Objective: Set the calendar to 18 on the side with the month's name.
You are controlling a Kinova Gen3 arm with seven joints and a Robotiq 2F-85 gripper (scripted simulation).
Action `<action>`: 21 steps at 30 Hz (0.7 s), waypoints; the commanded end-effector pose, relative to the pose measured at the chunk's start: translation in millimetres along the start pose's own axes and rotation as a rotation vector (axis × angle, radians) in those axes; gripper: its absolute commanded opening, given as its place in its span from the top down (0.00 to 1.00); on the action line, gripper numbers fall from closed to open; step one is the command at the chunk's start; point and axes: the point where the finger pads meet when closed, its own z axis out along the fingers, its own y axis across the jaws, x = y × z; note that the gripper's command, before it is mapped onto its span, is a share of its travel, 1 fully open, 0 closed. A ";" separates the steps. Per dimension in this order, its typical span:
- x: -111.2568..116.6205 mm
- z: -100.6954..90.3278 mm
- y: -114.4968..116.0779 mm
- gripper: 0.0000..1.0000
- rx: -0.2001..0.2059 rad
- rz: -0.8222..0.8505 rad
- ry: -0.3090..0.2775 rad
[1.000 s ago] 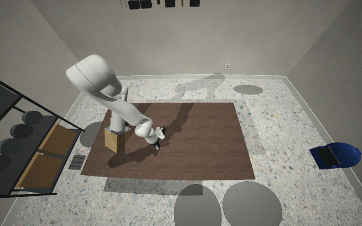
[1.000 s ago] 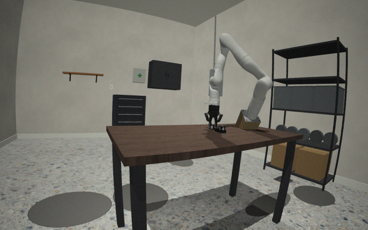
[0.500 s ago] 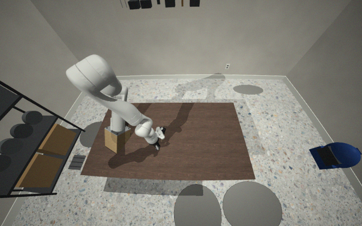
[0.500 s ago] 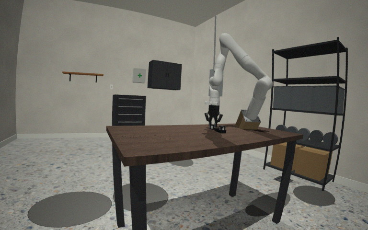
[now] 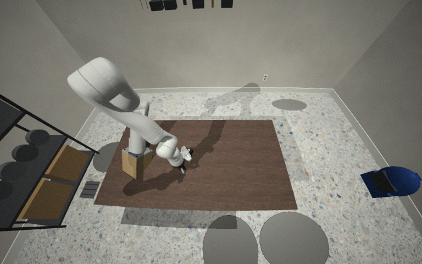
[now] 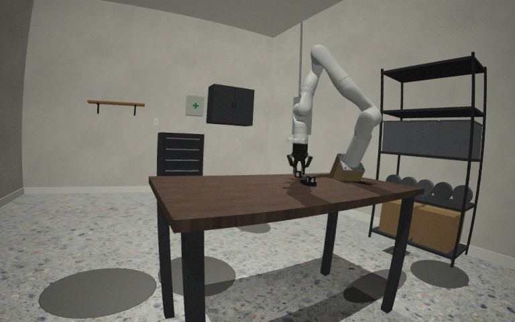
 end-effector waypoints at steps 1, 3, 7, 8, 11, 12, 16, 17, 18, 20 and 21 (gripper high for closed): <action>-1.1 -14.2 4.9 0.72 -0.014 0.008 0.005; -1.2 -23.9 4.7 0.72 -0.014 0.008 0.005; -1.3 -43.9 4.4 0.72 -0.014 0.008 0.005; -1.3 -48.7 4.4 0.72 -0.014 0.008 0.005; -1.4 -61.8 4.2 0.72 -0.014 0.008 0.005; -1.4 -65.6 4.1 0.72 -0.014 0.008 0.005; -1.4 -72.0 4.0 0.72 -0.014 0.008 0.005; -1.4 -74.6 4.0 0.72 -0.014 0.008 0.005; -1.4 -76.7 3.9 0.72 -0.014 0.008 0.005; -1.4 -79.8 3.9 0.72 -0.014 0.008 0.005; -1.4 -80.7 3.9 0.72 -0.014 0.008 0.005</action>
